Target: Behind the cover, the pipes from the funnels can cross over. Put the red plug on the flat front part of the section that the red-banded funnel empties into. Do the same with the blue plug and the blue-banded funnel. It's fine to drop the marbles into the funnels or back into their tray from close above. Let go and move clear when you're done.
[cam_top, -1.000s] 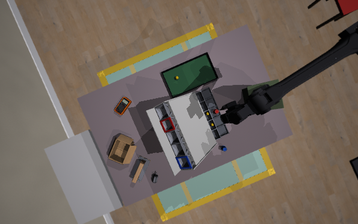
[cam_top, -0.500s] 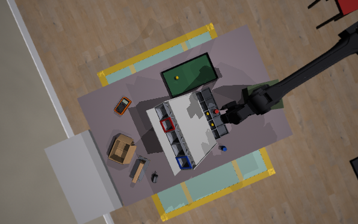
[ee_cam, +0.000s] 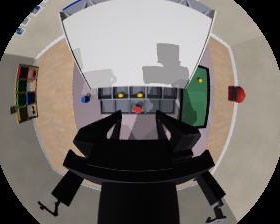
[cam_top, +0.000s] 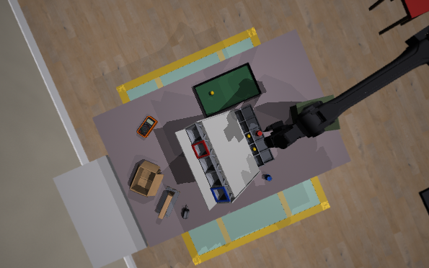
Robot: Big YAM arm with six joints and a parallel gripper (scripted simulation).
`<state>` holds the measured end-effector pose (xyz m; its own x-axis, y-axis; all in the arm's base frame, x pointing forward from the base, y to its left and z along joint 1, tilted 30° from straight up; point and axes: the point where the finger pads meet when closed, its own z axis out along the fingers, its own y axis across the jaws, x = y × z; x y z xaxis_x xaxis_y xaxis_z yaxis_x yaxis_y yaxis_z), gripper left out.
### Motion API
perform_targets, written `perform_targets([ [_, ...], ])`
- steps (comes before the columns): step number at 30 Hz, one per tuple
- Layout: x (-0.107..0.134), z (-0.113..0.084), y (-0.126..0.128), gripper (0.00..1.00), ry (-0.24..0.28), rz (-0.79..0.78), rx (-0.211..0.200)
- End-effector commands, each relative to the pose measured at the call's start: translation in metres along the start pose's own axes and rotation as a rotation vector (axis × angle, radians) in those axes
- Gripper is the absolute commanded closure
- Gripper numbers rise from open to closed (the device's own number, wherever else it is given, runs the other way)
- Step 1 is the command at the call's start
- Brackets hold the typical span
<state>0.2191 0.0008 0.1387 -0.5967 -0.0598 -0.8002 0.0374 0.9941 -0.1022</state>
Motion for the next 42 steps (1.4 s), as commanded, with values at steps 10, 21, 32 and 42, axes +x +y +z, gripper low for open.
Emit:
perform_targets([
  [10,0.0023,-0.0007,-0.0013,0.44,0.001,-0.005,0.002],
  [21,0.0023,-0.0007,-0.0013,0.44,0.001,-0.005,0.002],
  [32,0.0023,-0.0007,-0.0013,0.44,0.001,-0.005,0.002],
  [42,0.0023,-0.0007,-0.0013,0.37,0.001,-0.005,0.002],
])
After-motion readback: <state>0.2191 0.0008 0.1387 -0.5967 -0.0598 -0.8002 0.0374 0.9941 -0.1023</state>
